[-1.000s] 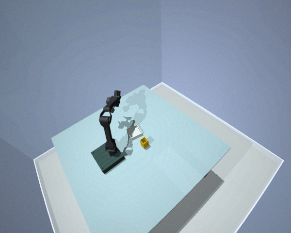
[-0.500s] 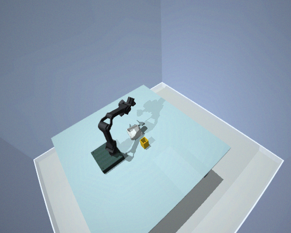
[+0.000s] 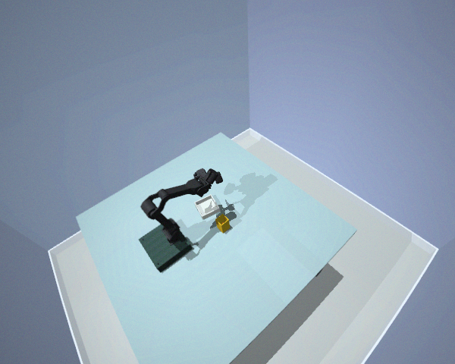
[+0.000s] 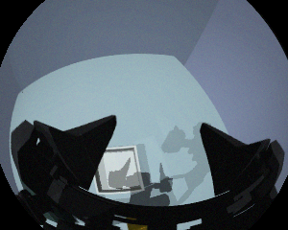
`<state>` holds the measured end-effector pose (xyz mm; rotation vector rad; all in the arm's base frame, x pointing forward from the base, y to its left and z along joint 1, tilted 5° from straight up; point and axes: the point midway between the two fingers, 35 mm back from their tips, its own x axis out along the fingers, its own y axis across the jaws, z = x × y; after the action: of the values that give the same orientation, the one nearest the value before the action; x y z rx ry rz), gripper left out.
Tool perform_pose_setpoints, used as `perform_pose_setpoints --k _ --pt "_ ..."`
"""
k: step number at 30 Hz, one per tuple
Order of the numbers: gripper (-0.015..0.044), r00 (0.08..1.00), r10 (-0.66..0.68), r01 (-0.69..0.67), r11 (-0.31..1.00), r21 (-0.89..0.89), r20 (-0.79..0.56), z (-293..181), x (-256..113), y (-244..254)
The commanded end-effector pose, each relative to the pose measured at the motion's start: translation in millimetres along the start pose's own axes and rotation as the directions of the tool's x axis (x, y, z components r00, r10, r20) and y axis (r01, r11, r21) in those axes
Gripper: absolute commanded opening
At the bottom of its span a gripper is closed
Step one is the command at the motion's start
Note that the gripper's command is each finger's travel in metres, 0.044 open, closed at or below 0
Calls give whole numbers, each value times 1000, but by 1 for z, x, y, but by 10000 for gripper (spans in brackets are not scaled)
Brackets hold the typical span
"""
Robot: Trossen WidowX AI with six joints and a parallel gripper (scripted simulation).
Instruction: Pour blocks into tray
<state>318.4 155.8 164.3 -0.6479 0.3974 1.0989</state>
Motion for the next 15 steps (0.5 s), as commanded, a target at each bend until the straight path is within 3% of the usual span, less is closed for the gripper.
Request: perform_pose_setpoints --k 1,15 --pt "440 996 -83 84 991 103 -10 -29 -24 -6" --pt "440 935 -349 351 871 345 -69 -100 -91 -7"
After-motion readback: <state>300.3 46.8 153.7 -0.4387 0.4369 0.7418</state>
